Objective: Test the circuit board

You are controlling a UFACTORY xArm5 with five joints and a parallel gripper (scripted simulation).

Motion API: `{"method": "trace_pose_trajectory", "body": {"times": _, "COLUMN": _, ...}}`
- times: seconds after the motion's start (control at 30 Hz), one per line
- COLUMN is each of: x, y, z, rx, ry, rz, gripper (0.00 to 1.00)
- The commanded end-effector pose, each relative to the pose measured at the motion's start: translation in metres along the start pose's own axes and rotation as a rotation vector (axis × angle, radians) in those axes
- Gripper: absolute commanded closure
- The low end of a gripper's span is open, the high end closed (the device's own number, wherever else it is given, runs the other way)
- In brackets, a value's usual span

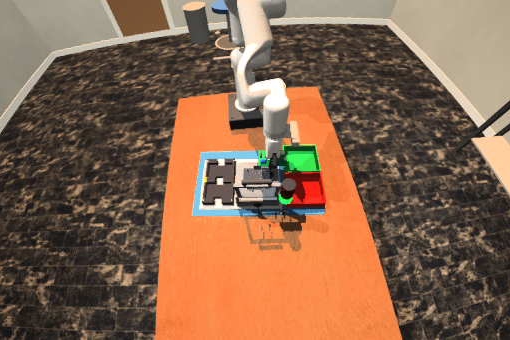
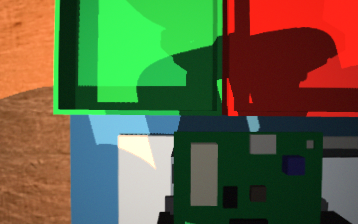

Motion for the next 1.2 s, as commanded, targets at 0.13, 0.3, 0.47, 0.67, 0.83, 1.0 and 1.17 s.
{"method": "trace_pose_trajectory", "body": {"times": 0.13, "x": -0.011, "y": -0.024, "z": 0.040, "rx": -0.003, "ry": 0.002, "rz": -0.006, "gripper": 0.21}}
{"method": "trace_pose_trajectory", "body": {"times": 0.3, "x": -0.021, "y": -0.044, "z": 0.071, "rx": -0.003, "ry": 0.002, "rz": -0.006, "gripper": 0.21}}
{"method": "trace_pose_trajectory", "body": {"times": 0.47, "x": -0.030, "y": -0.062, "z": 0.098, "rx": -0.003, "ry": 0.002, "rz": -0.006, "gripper": 0.21}}
{"method": "trace_pose_trajectory", "body": {"times": 0.67, "x": -0.035, "y": -0.073, "z": 0.114, "rx": -0.003, "ry": 0.002, "rz": -0.006, "gripper": 0.21}}
{"method": "trace_pose_trajectory", "body": {"times": 0.83, "x": -0.040, "y": -0.081, "z": 0.127, "rx": -0.003, "ry": 0.002, "rz": -0.006, "gripper": 0.21}}
{"method": "trace_pose_trajectory", "body": {"times": 1.0, "x": -0.041, "y": -0.084, "z": 0.131, "rx": -0.003, "ry": 0.002, "rz": -0.006, "gripper": 0.21}}
{"method": "trace_pose_trajectory", "body": {"times": 1.17, "x": -0.041, "y": -0.084, "z": 0.131, "rx": -0.003, "ry": 0.002, "rz": -0.006, "gripper": 0.21}}
Point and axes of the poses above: the point where the finger pads meet when closed, its own x axis back along the fingers, its own y axis across the jaws, z = x × y, the point moved 5 cm from there along x, back along the fingers, and after that the axes turned 6 degrees about -x, right-handed, at the moved point
